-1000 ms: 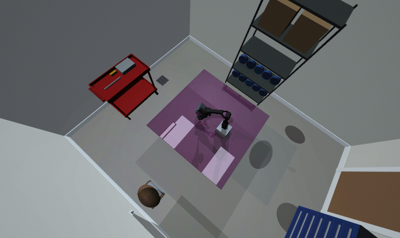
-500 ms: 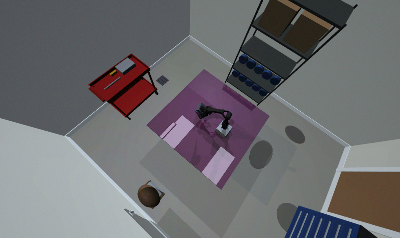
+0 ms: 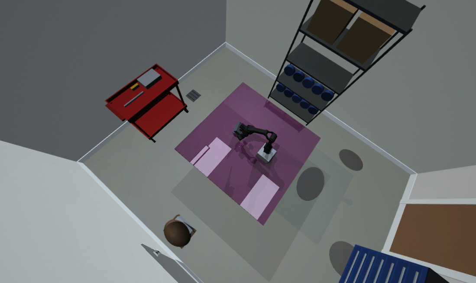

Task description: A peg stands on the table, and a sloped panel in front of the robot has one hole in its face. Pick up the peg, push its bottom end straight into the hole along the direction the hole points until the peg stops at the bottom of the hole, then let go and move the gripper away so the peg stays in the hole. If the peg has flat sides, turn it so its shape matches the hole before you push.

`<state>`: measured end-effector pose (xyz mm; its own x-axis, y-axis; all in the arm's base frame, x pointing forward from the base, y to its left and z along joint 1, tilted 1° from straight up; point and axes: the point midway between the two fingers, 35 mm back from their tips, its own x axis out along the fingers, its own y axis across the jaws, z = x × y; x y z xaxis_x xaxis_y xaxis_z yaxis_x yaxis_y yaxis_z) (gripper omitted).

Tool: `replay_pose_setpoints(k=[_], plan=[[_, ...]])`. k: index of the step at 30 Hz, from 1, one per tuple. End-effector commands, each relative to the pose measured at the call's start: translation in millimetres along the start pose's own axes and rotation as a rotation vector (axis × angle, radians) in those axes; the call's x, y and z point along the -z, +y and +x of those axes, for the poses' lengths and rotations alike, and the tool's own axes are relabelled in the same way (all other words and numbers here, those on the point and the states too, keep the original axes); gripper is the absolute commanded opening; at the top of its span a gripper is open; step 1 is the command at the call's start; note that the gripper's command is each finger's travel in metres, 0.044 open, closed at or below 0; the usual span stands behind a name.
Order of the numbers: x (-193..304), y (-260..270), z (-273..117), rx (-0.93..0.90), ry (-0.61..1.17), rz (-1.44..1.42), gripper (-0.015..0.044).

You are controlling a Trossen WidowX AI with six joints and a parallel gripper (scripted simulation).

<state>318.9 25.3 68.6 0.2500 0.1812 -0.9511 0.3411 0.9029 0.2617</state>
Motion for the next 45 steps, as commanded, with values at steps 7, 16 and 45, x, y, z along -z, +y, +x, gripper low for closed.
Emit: replay_pose_setpoints(k=[7, 16, 45], plan=[[-6, -10, -4, -0.028, -0.033, -0.056, 0.0], [-12, -19, -8, -0.044, -0.064, -0.103, 0.0], [-26, -51, -20, -0.071, -0.177, -0.262, 0.0]])
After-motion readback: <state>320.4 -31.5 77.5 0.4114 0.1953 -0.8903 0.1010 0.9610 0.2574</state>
